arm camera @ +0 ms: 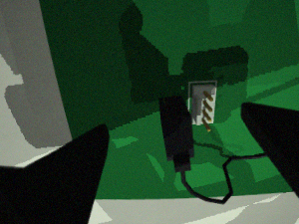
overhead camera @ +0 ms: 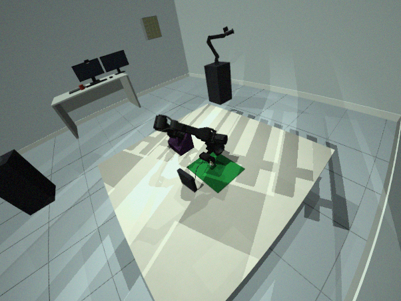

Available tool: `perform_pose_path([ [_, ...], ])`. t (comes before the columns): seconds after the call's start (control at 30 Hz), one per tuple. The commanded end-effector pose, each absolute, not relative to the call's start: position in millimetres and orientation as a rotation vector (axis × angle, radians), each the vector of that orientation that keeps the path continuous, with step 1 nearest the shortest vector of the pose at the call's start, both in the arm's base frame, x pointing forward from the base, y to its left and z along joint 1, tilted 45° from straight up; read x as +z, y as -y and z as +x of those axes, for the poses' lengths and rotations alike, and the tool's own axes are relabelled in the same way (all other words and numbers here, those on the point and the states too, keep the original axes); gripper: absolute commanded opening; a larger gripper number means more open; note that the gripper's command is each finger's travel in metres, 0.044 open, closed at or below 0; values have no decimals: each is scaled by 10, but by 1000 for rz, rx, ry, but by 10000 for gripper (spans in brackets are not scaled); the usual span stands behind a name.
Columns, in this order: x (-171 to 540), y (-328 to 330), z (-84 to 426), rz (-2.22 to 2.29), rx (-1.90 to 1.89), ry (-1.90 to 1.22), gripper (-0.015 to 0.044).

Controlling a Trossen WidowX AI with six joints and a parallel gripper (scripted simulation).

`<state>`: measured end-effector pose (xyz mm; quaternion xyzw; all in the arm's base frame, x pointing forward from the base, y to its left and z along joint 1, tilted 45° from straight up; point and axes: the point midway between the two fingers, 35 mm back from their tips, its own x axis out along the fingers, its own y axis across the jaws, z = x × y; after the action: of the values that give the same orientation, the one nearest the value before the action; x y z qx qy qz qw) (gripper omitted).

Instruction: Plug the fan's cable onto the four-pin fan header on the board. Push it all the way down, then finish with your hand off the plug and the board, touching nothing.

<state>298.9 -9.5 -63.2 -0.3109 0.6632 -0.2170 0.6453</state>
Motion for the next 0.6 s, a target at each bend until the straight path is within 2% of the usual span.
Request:
perform_pose_path([
  [0.0,-688,161,2979,-715,-496,-1511,440],
  [0.37,-759,237,2974,-716,-498,-1511,440],
  [0.57,-746,217,2978,-709,-497,-1512,282],
])
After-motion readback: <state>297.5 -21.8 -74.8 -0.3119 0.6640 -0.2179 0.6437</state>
